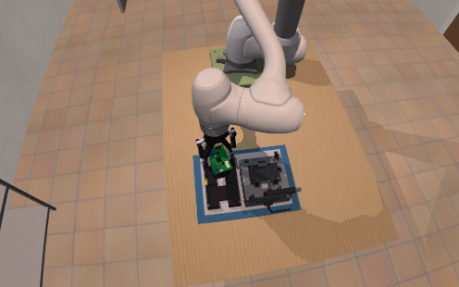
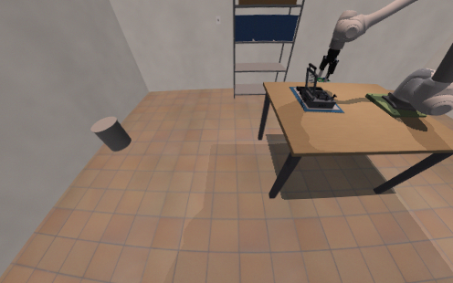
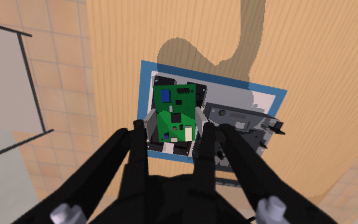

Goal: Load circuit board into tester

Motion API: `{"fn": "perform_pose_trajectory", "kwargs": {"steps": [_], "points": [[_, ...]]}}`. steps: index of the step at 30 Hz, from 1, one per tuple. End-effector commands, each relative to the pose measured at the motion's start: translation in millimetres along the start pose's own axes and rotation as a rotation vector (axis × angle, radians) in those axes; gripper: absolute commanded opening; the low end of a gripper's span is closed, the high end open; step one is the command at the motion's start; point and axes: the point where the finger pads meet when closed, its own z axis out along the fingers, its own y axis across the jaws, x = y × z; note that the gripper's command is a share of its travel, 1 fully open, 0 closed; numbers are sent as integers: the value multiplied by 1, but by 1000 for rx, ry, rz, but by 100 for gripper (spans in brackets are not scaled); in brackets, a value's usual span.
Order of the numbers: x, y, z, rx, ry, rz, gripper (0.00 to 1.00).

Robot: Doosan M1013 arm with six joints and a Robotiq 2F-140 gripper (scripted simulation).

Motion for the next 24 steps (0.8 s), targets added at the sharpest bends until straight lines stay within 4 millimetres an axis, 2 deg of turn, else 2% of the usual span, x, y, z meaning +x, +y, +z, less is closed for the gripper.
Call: {"fn": "perform_pose_trajectory", "kwargs": {"steps": [1,16,24], "points": [[0,0,0,-4,-2,-47,46],[0,0,0,-3,-3,-425,46],[0,0,0,-3,-3,-564,46]]}}
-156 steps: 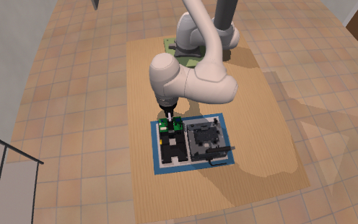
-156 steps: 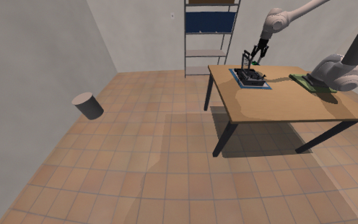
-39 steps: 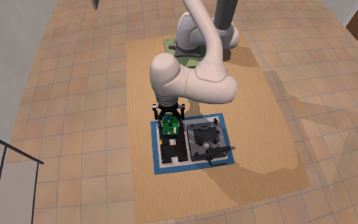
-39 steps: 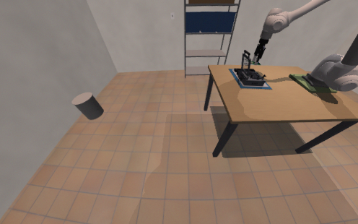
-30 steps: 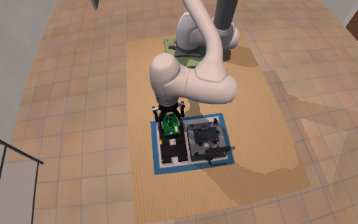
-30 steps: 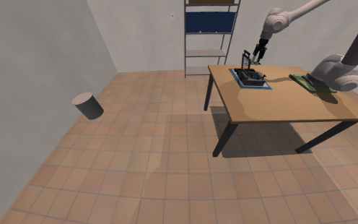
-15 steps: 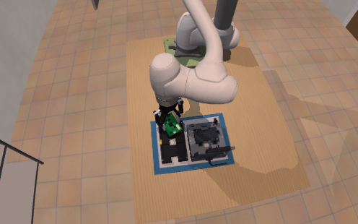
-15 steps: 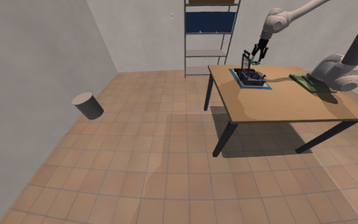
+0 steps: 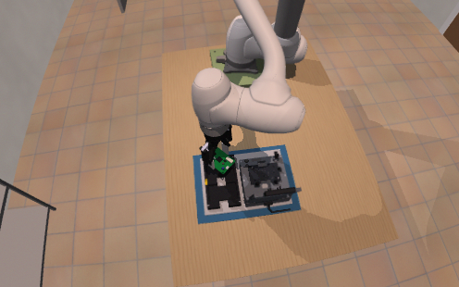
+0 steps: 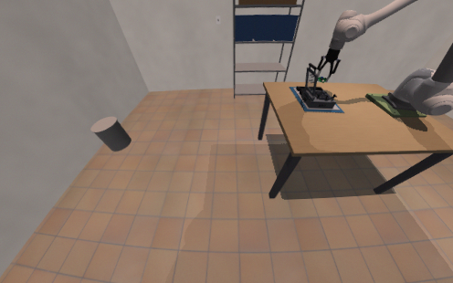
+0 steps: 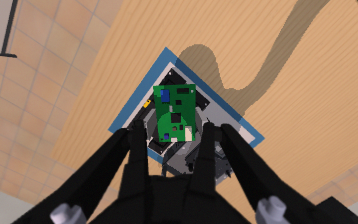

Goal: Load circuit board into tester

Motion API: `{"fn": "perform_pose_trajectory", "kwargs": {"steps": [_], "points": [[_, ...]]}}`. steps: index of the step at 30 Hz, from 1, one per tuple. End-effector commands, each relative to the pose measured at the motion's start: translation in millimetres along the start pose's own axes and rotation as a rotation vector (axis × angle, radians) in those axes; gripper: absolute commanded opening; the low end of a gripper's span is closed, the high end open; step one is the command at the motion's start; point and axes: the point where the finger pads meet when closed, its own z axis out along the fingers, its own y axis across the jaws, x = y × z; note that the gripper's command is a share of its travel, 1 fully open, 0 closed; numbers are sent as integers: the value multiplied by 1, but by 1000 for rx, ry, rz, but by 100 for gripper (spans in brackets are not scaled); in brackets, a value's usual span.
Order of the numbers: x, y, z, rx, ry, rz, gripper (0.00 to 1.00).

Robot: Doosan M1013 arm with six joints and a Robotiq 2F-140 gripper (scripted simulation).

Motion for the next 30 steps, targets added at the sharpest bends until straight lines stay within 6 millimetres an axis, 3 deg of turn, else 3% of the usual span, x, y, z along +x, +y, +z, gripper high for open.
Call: {"fn": "perform_pose_trajectory", "kwargs": {"steps": [1,30], "points": [[0,0,0,-1,-2,-80,46],[0,0,0,0,-2,-541,46]]}}
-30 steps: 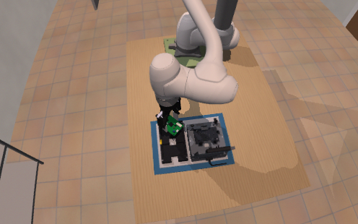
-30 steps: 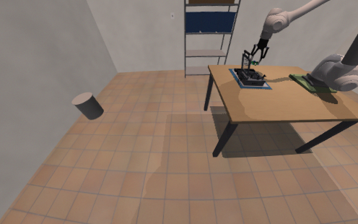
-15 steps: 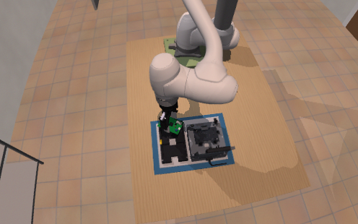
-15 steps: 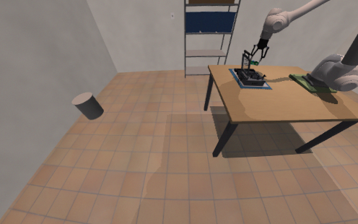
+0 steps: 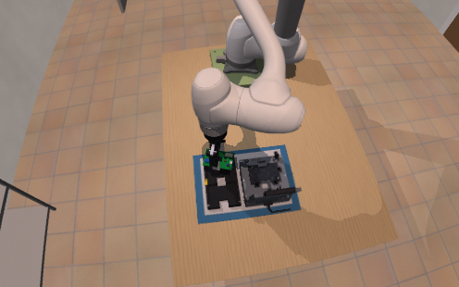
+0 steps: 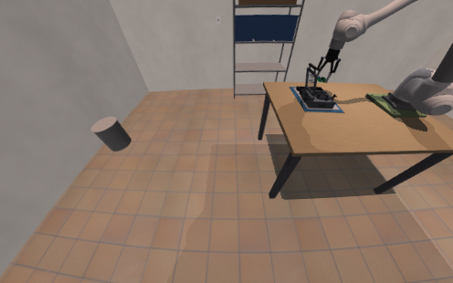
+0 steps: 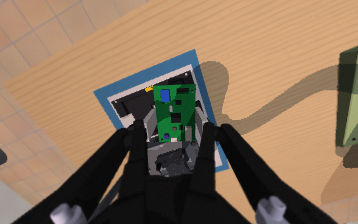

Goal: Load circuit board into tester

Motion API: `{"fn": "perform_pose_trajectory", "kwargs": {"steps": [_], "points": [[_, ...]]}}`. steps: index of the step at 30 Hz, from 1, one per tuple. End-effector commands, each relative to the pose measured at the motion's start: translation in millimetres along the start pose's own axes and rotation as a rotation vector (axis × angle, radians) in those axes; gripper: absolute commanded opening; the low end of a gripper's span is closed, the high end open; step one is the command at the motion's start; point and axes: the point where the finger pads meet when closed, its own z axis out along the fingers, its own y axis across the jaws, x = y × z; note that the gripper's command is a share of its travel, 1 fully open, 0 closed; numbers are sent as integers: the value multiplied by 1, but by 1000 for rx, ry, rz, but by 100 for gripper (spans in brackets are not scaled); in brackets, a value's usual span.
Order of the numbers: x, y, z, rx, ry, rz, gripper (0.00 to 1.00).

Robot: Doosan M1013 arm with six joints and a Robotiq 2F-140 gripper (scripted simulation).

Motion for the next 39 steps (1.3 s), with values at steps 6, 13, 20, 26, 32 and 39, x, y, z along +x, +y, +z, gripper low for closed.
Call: {"fn": "perform_pose_trajectory", "kwargs": {"steps": [6,13,20,26,32,39], "points": [[0,0,0,0,-1,-103,46],[0,0,0,0,-1,-178,46],[0,0,0,0,-1,-220,46],[0,0,0,0,-1,-259,46],[0,0,0,0,-1,-279,46],[0,0,0,0,-1,-302,46]]}}
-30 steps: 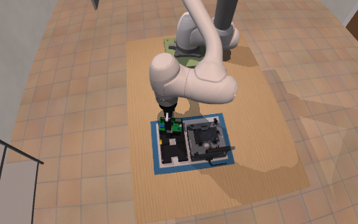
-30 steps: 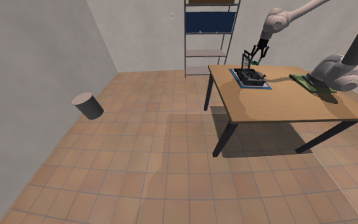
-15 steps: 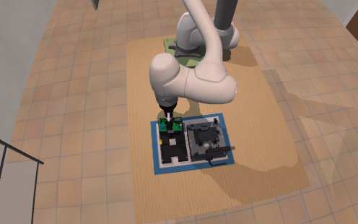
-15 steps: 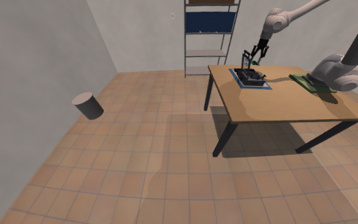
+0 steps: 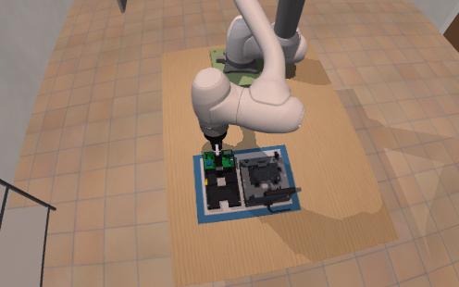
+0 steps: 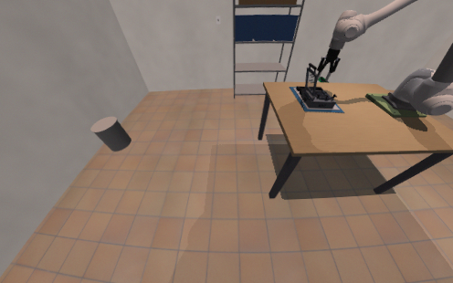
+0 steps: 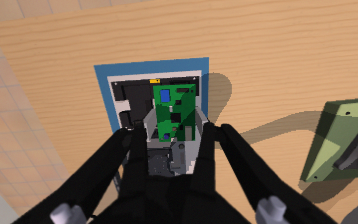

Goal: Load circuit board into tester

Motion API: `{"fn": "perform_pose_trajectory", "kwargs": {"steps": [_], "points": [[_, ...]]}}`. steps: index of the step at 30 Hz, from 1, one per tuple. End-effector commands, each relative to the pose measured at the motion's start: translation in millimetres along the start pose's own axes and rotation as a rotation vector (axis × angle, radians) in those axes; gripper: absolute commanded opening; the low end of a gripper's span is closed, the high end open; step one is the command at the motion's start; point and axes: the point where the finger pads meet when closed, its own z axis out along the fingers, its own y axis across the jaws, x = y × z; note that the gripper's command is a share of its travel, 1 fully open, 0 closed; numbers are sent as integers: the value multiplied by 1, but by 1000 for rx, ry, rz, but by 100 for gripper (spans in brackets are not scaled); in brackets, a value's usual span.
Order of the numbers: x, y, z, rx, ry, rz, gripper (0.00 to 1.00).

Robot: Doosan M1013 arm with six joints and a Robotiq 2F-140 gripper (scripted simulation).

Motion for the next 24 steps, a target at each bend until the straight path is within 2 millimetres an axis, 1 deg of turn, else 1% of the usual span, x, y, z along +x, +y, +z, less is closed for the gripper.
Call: {"fn": "perform_pose_trajectory", "kwargs": {"steps": [1,24], "points": [[0,0,0,0,0,-7,46],[0,0,0,0,0,-20,46]]}}
